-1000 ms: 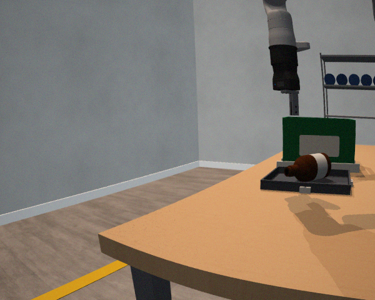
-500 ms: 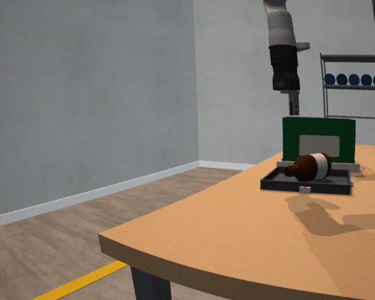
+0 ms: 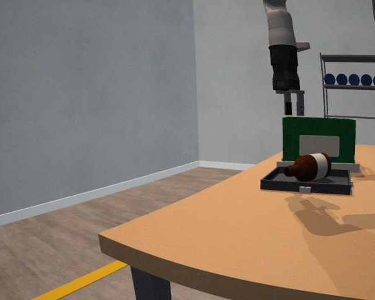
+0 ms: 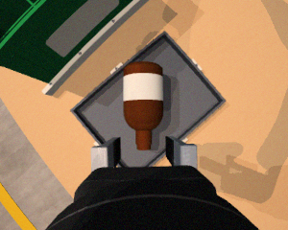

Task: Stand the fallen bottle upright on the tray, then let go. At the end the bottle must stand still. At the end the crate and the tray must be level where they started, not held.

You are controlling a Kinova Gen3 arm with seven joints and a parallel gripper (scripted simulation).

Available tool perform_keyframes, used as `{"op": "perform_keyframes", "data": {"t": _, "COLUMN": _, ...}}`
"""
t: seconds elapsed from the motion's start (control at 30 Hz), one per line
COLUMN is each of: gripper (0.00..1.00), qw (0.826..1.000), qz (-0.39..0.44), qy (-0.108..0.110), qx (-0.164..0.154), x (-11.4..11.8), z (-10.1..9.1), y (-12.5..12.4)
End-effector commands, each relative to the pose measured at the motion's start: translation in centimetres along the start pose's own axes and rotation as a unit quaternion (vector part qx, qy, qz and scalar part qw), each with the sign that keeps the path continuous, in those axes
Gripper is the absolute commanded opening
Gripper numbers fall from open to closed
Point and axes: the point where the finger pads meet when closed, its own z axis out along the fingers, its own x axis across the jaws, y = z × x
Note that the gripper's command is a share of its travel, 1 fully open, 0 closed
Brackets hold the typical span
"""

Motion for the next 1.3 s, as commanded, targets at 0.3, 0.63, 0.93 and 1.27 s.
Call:
{"op": "perform_keyframes", "data": {"t": 0.3, "gripper": 1.00, "qw": 1.000, "qz": 0.007, "qy": 0.002, "qx": 0.000, "x": 0.0, "z": -0.1, "y": 0.0}}
{"op": "perform_keyframes", "data": {"t": 0.63, "gripper": 1.00, "qw": 1.000, "qz": 0.007, "qy": 0.002, "qx": 0.000, "x": 0.0, "z": -0.1, "y": 0.0}}
{"op": "perform_keyframes", "data": {"t": 0.93, "gripper": 1.00, "qw": 1.000, "qz": 0.007, "qy": 0.002, "qx": -0.001, "x": 0.0, "z": 0.6, "y": 0.0}}
{"op": "perform_keyframes", "data": {"t": 1.27, "gripper": 1.00, "qw": 1.000, "qz": 0.007, "qy": 0.002, "qx": 0.001, "x": 0.0, "z": 2.7, "y": 0.0}}
